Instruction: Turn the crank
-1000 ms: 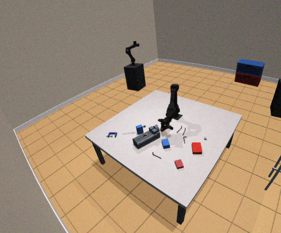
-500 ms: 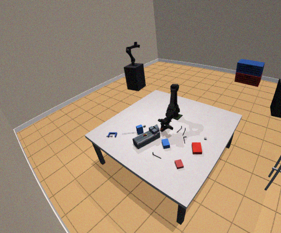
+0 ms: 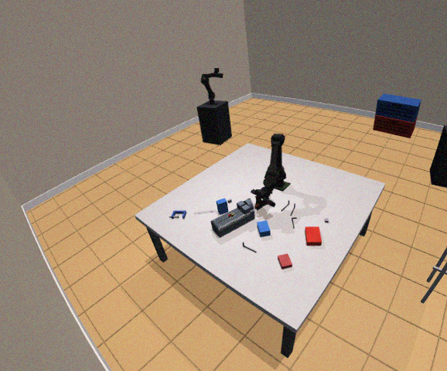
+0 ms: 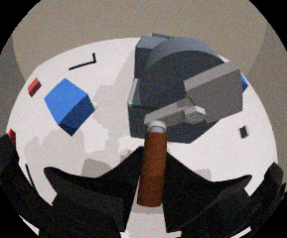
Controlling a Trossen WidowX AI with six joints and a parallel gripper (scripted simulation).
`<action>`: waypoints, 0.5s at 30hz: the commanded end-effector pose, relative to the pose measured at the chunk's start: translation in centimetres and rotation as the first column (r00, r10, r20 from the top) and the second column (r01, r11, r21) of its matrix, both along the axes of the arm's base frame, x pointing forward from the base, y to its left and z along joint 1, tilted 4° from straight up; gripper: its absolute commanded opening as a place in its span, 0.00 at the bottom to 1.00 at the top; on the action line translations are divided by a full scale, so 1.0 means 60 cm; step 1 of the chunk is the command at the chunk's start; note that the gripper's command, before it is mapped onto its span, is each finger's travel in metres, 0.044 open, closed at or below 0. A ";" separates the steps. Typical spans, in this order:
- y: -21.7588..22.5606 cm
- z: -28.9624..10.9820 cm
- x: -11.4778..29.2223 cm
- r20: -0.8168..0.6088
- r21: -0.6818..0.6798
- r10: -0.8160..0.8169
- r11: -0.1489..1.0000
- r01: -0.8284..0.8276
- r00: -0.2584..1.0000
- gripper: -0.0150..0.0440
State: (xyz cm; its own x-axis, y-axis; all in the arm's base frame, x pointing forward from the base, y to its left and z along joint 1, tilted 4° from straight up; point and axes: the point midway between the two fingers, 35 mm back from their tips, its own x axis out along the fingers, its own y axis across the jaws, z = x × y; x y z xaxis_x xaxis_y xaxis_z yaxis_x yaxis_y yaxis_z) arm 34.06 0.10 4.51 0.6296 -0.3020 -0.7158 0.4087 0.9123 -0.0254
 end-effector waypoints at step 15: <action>-0.013 -0.011 -0.006 -0.018 -0.011 -0.016 1.000 0.016 1.000 0.25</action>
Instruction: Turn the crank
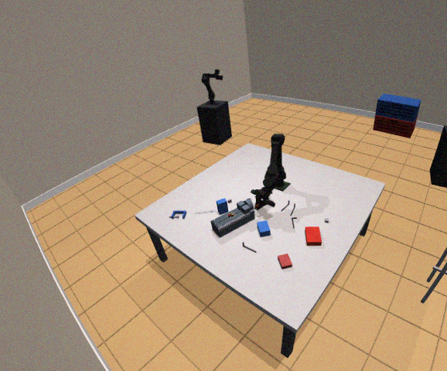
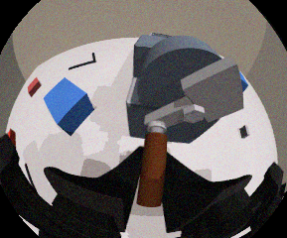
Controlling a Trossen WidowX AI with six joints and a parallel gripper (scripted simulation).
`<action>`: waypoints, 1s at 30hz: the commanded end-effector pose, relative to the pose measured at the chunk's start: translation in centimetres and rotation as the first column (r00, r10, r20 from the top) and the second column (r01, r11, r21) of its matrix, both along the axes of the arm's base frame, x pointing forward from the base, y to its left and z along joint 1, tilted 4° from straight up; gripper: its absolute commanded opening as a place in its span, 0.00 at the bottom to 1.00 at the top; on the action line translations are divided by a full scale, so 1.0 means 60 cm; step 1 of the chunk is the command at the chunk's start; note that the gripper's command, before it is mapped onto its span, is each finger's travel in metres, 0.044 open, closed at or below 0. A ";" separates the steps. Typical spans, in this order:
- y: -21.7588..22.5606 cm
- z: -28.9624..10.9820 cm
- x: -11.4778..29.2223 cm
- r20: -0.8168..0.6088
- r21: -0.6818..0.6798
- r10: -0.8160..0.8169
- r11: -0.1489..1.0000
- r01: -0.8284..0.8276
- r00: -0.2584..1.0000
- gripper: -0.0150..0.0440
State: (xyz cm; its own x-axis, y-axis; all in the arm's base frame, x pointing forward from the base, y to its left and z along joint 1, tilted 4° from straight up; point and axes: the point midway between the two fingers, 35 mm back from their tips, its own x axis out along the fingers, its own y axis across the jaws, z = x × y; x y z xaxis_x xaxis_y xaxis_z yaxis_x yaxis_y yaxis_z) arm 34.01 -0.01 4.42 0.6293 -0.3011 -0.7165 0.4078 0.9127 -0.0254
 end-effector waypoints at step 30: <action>-0.017 -0.011 -0.008 -0.017 -0.012 -0.017 1.000 0.017 1.000 0.25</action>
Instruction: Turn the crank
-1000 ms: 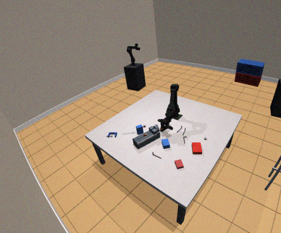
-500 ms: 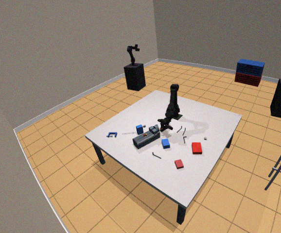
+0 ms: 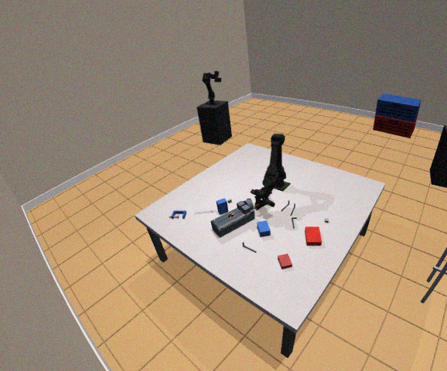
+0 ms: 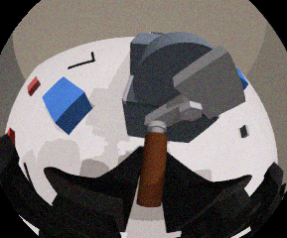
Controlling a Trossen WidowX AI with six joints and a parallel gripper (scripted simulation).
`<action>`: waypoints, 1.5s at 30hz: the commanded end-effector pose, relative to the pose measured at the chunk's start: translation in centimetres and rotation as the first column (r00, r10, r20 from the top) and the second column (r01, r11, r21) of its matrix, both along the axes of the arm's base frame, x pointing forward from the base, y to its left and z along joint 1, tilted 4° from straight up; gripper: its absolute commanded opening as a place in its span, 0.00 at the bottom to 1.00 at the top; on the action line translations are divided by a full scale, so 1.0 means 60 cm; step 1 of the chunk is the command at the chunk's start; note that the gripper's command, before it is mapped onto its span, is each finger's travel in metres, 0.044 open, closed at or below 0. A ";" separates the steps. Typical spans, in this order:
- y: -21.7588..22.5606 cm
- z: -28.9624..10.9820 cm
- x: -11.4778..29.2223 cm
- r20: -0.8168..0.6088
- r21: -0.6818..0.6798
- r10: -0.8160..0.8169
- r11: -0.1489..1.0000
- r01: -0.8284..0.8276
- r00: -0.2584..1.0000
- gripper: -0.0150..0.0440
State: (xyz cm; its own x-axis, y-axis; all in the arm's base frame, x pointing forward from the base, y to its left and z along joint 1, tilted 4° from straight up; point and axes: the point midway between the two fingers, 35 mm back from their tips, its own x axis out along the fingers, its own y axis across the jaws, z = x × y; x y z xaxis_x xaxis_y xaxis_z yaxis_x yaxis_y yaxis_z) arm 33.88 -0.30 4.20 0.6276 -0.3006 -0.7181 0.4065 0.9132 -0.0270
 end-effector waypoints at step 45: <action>-0.029 -0.008 -0.013 -0.015 -0.012 -0.018 1.000 0.018 1.000 0.25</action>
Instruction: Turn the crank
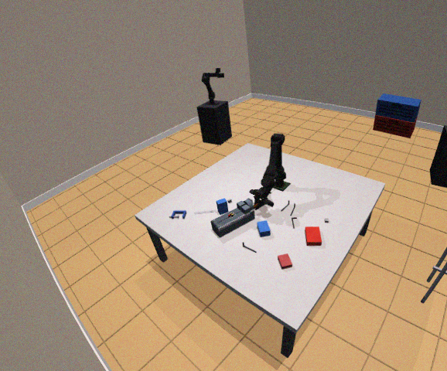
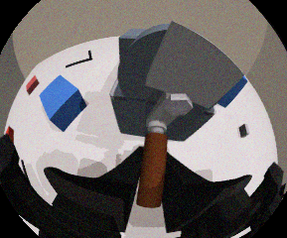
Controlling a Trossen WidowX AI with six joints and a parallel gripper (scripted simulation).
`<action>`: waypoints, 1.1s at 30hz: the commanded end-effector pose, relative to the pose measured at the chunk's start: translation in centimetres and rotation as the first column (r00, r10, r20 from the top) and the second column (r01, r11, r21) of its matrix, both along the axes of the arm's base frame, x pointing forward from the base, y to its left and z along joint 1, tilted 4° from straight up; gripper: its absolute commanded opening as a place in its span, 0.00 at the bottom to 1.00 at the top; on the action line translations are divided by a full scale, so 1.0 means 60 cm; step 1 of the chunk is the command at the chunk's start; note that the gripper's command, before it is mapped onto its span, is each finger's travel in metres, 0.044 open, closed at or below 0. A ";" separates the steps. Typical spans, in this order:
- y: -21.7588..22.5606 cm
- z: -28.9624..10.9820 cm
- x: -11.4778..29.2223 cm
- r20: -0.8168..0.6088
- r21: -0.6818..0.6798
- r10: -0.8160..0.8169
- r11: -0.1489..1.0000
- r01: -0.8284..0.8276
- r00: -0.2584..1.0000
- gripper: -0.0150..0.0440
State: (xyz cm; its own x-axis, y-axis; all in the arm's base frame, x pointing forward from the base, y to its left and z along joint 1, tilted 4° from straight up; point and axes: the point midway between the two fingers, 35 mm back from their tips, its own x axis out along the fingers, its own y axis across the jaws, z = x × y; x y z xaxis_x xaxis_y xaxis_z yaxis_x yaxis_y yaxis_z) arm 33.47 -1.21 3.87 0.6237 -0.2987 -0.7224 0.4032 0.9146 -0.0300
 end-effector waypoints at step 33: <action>-0.030 0.005 -0.014 -0.008 -0.013 -0.022 1.000 0.021 1.000 0.25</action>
